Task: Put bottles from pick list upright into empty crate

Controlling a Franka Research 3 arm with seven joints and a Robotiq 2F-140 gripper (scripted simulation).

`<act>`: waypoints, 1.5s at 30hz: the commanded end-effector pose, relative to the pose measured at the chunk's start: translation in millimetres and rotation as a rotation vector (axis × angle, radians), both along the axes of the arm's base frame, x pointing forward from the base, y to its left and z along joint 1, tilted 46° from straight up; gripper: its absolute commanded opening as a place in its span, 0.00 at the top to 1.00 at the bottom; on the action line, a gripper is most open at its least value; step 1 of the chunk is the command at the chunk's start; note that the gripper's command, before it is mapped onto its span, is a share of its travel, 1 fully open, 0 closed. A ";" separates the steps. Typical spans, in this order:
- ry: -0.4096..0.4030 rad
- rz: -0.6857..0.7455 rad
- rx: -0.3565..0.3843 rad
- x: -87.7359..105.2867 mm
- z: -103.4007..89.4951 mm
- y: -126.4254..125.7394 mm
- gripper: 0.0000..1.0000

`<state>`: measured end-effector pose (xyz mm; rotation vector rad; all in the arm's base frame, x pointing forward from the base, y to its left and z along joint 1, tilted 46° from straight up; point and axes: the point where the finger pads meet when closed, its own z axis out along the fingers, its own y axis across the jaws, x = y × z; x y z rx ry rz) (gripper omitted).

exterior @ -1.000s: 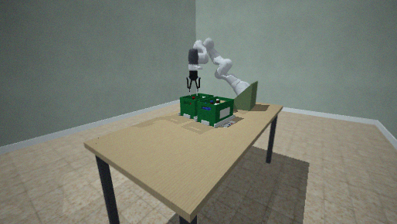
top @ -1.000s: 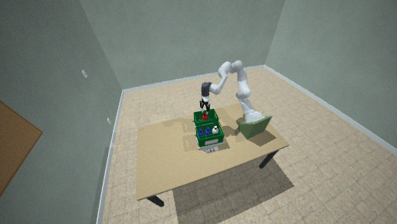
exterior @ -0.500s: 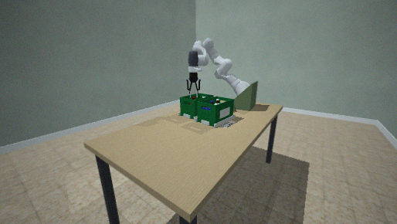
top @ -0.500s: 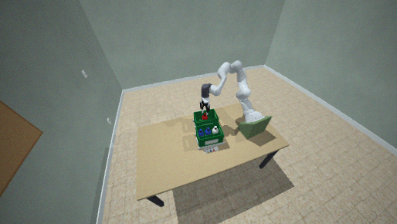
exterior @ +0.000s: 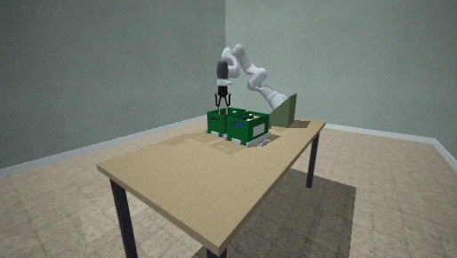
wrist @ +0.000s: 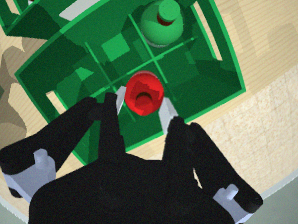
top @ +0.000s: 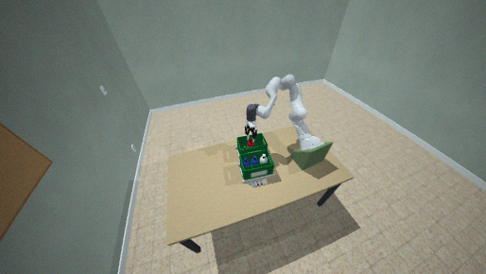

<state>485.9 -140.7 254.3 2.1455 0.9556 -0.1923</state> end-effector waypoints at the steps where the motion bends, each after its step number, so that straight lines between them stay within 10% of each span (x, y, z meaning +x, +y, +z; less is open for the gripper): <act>1: -0.009 -0.002 0.001 1.6 -1.1 -1.2 0.62; 10: -0.009 -0.002 0.001 1.6 -1.1 -1.2 0.62; 11: -0.009 -0.002 0.001 1.2 0.5 0.4 1.00; 45: -0.009 -0.002 0.001 1.2 0.5 0.4 1.00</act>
